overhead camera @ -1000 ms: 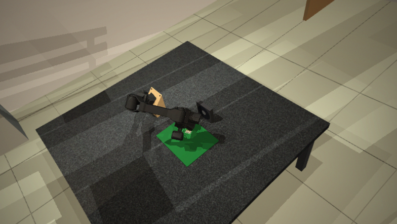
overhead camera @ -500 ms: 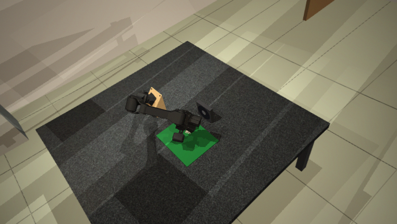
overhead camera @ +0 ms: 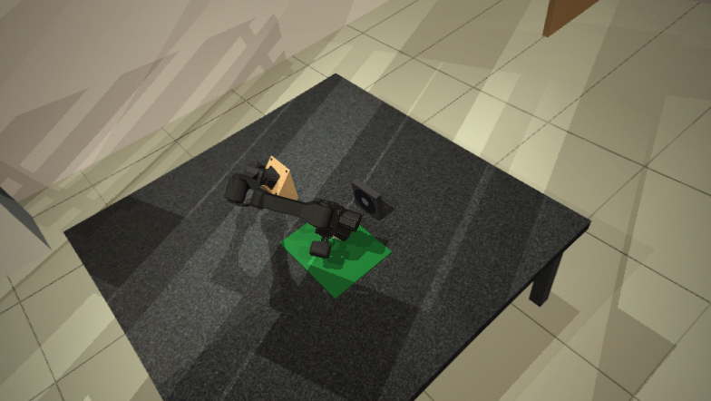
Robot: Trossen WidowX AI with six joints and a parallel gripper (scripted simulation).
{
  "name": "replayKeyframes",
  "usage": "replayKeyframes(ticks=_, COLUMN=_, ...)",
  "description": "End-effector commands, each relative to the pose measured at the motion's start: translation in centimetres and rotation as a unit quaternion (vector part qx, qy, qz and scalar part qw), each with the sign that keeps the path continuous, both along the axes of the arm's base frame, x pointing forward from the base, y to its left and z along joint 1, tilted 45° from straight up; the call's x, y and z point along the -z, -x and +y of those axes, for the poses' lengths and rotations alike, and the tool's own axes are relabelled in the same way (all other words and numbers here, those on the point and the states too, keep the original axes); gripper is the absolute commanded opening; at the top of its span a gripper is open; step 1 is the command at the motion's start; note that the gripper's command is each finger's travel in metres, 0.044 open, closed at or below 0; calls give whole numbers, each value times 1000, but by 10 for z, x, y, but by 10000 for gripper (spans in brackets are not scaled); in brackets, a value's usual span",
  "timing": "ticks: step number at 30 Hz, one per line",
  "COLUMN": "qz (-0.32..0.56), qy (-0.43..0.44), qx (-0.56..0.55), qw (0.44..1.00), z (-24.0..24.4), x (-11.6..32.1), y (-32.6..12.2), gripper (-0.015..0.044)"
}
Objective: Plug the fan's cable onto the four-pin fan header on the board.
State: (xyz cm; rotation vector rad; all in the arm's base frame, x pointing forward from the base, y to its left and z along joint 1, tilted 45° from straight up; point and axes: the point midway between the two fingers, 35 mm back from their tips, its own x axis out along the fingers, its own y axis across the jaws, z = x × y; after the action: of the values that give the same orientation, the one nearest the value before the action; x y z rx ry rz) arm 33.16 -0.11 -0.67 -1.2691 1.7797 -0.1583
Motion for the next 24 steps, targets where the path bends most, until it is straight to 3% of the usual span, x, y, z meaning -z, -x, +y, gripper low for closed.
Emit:
replayKeyframes(ticks=1, qz=0, qy=0, qx=0, qw=1000, z=0, x=0, y=0, gripper=335)
replayKeyframes(ticks=7, qz=0, qy=0, qx=0, qw=1000, z=0, x=0, y=0, gripper=177)
replayKeyframes(ticks=24, qz=0, qy=0, qx=0, qw=1000, z=0, x=0, y=0, gripper=64)
